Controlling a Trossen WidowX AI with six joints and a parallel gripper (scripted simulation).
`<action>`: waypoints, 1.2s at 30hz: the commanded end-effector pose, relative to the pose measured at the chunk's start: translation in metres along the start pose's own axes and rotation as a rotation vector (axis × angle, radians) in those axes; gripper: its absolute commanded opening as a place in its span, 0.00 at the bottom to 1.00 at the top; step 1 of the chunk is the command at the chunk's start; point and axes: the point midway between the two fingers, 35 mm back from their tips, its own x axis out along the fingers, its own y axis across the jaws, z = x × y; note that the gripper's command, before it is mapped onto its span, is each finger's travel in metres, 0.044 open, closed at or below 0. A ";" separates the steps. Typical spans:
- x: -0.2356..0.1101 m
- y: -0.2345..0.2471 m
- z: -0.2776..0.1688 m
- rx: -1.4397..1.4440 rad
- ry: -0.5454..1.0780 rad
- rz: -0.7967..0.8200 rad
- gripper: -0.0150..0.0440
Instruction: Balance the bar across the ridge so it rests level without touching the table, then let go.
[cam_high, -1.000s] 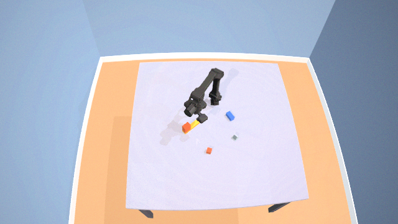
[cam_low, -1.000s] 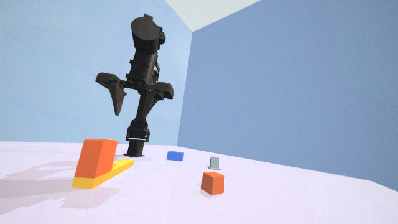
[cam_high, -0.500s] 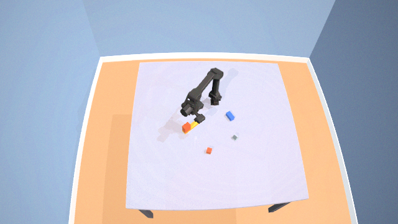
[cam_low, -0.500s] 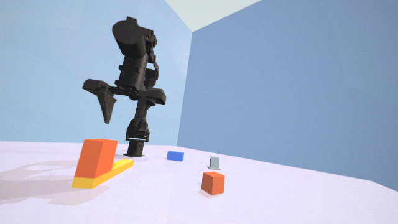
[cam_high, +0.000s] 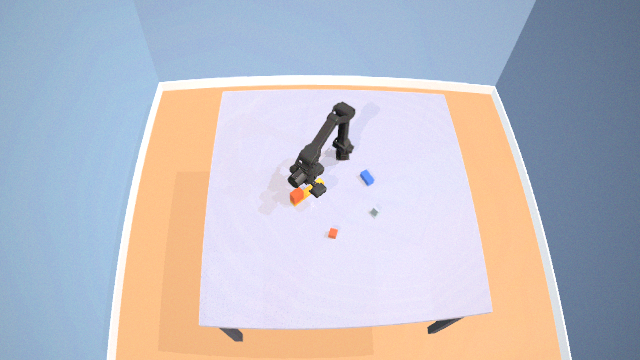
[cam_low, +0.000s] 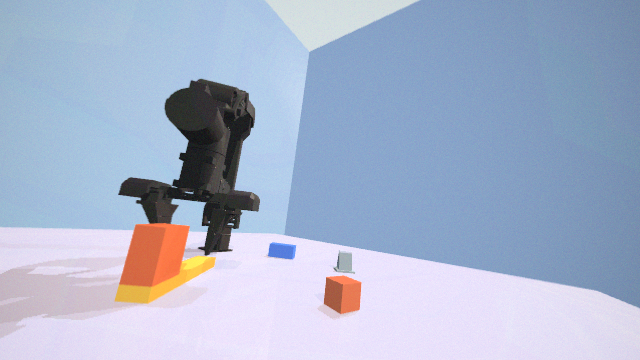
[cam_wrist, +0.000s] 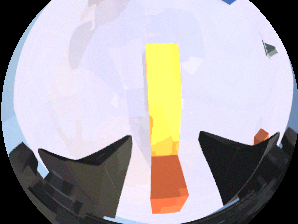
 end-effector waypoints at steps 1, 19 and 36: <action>0.005 0.000 0.001 -0.003 -0.002 -0.004 0.79; 0.030 -0.001 0.001 -0.003 -0.002 -0.004 0.79; 0.031 -0.001 0.001 -0.003 -0.002 -0.004 0.79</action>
